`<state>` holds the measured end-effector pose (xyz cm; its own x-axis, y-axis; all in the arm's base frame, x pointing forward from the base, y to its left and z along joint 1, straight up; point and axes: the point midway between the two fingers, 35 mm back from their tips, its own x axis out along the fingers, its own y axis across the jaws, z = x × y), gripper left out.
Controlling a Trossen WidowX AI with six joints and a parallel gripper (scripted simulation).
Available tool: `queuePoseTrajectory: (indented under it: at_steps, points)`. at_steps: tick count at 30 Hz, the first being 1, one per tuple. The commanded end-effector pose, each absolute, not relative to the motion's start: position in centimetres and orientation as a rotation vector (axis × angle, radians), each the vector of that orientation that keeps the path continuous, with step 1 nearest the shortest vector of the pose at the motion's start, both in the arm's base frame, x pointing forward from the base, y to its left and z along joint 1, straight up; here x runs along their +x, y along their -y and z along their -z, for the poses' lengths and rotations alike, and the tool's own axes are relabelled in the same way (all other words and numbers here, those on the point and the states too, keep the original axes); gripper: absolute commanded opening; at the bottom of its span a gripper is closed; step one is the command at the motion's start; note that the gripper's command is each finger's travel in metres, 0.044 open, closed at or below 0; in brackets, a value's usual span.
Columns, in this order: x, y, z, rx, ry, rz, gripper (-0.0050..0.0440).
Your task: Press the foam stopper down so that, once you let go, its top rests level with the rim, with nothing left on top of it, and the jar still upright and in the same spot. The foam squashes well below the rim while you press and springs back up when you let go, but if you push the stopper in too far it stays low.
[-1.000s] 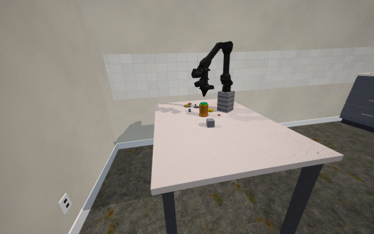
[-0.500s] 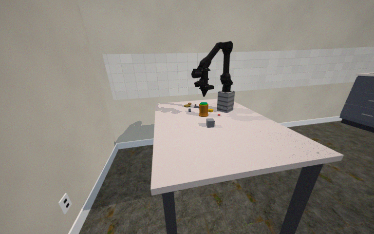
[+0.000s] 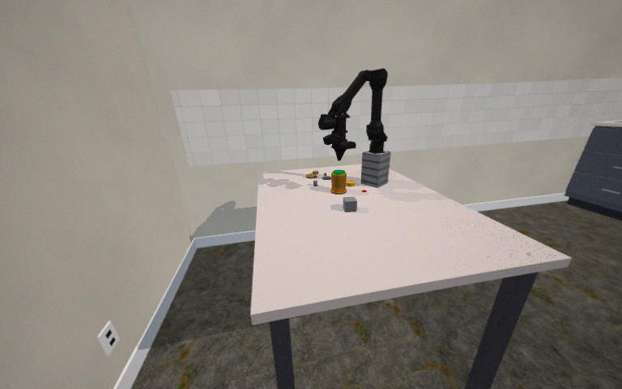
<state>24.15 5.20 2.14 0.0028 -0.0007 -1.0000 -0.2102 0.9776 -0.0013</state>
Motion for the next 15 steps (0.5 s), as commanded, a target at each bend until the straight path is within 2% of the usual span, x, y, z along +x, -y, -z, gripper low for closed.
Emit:
queuePoseTrajectory:
  at_steps: [1, 5, 10, 15]
  points:
    - [24.6, -5.3, -2.7, -0.164, -1.537, -0.167, 0.0]
    - [24.7, -5.3, -3.3, -0.165, -1.537, -0.166, 0.0]
    - [24.5, -5.2, -7.9, -0.166, -1.538, -0.162, 0.0]
    - [24.5, -5.2, -8.1, -0.166, -1.538, -0.162, 0.0]
